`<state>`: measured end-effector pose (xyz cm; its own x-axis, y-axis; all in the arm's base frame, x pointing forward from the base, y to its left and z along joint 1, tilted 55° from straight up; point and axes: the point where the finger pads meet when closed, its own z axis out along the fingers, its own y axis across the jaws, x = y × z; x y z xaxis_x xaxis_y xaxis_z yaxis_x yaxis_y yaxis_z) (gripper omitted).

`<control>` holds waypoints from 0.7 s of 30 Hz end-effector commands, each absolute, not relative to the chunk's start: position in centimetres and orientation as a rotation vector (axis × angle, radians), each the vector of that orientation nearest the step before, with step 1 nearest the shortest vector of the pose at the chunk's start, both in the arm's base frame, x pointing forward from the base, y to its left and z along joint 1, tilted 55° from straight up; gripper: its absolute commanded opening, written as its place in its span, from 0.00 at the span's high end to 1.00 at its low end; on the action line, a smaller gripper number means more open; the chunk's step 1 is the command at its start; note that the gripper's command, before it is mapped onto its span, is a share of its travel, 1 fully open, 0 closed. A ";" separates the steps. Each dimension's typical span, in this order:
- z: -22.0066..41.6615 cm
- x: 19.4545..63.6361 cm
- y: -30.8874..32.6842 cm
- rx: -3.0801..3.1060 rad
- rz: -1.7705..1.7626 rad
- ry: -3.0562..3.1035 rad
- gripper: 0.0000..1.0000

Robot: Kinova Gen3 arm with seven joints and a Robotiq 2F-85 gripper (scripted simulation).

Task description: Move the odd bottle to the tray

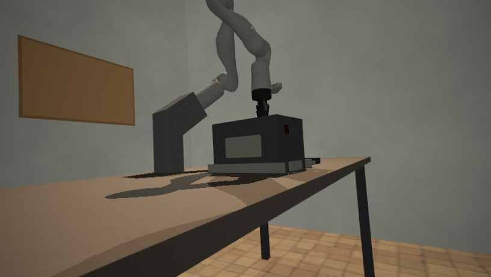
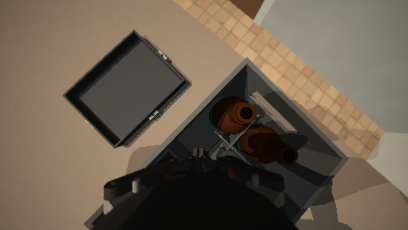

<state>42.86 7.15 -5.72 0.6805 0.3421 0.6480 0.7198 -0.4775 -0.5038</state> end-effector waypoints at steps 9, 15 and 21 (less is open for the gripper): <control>-5.7 42.9 7.1 -2.094 -0.603 -0.813 1.00; -5.7 42.9 7.1 -2.094 -0.603 -0.813 1.00; -5.7 42.9 7.1 -2.094 -0.603 -0.813 1.00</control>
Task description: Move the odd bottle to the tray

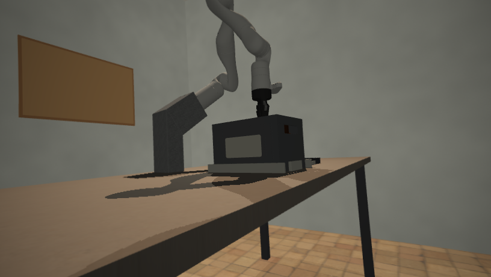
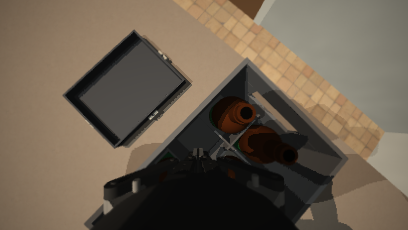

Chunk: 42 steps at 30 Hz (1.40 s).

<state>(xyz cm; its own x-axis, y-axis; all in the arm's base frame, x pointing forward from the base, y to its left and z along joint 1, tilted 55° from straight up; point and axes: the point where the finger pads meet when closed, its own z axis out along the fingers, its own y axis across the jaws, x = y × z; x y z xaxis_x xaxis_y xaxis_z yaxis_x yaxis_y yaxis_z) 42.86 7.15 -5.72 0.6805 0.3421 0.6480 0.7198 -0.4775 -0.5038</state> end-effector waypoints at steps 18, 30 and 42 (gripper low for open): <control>-5.7 42.9 7.1 -2.094 -0.603 -0.813 0.36; -5.7 42.9 7.1 -2.094 -0.603 -0.813 0.36; -5.7 42.9 7.1 -2.094 -0.603 -0.813 0.36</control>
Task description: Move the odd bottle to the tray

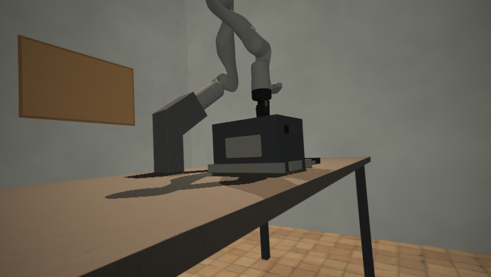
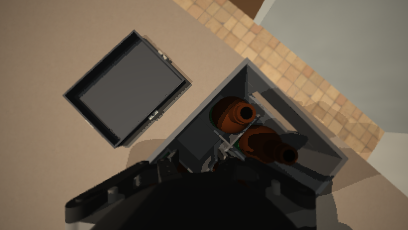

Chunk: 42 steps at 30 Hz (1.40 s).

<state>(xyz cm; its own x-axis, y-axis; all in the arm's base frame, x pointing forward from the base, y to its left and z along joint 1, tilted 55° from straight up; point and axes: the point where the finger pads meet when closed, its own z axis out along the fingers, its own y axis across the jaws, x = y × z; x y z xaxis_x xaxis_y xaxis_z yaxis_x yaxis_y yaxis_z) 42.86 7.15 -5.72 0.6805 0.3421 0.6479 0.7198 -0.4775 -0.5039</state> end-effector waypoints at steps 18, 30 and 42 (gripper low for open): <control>-4.1 42.5 4.8 -2.094 -0.603 -0.813 0.36; -1.8 41.9 1.5 -2.094 -0.603 -0.813 0.36; -0.8 41.7 0.1 -2.094 -0.603 -0.813 0.36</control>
<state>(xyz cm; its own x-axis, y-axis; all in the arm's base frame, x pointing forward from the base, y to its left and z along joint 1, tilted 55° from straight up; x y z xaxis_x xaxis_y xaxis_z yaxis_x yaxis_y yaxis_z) 41.64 0.59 -0.90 0.6792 0.3440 0.6484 0.7220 -0.4722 -0.5057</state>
